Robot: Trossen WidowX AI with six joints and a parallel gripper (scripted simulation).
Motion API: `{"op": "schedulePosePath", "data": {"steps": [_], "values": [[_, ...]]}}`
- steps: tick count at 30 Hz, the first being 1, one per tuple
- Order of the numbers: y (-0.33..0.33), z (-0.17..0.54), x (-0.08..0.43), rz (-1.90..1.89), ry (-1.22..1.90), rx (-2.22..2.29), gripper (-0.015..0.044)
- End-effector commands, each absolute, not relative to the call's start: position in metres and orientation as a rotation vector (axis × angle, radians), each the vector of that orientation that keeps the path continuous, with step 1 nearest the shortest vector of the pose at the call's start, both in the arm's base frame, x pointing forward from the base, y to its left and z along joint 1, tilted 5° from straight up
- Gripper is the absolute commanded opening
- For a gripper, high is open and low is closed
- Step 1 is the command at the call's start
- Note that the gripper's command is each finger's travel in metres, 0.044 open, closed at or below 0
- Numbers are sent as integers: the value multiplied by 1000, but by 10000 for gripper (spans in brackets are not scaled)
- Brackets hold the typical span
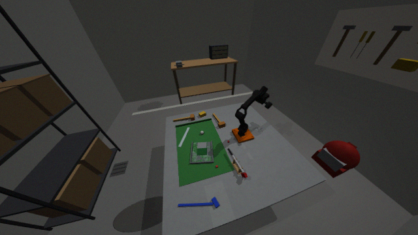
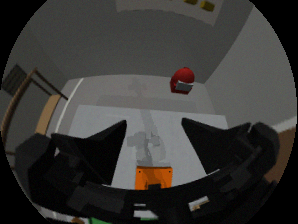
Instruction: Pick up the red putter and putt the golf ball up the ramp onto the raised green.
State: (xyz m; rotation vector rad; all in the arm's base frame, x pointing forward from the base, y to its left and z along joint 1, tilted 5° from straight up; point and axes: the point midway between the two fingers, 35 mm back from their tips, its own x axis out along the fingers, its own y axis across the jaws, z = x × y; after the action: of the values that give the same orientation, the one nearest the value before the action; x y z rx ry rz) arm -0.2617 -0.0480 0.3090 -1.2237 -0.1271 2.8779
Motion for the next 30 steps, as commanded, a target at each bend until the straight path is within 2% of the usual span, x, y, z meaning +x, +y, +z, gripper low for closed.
{"op": "schedulePosePath", "data": {"steps": [1, 4, 9, 17, 24, 30], "values": [[-50, 310, -261, 2889, -133, -1224, 426], [-81, 317, -248, 3037, -237, -1251, 440], [-149, 301, -223, 3252, -603, -1395, 440], [-237, 278, -145, 3508, -1277, -1527, 440], [-279, 257, -50, 3561, -2089, -1508, 440], [-284, 239, 39, 3374, -2951, -1311, 440]]}}
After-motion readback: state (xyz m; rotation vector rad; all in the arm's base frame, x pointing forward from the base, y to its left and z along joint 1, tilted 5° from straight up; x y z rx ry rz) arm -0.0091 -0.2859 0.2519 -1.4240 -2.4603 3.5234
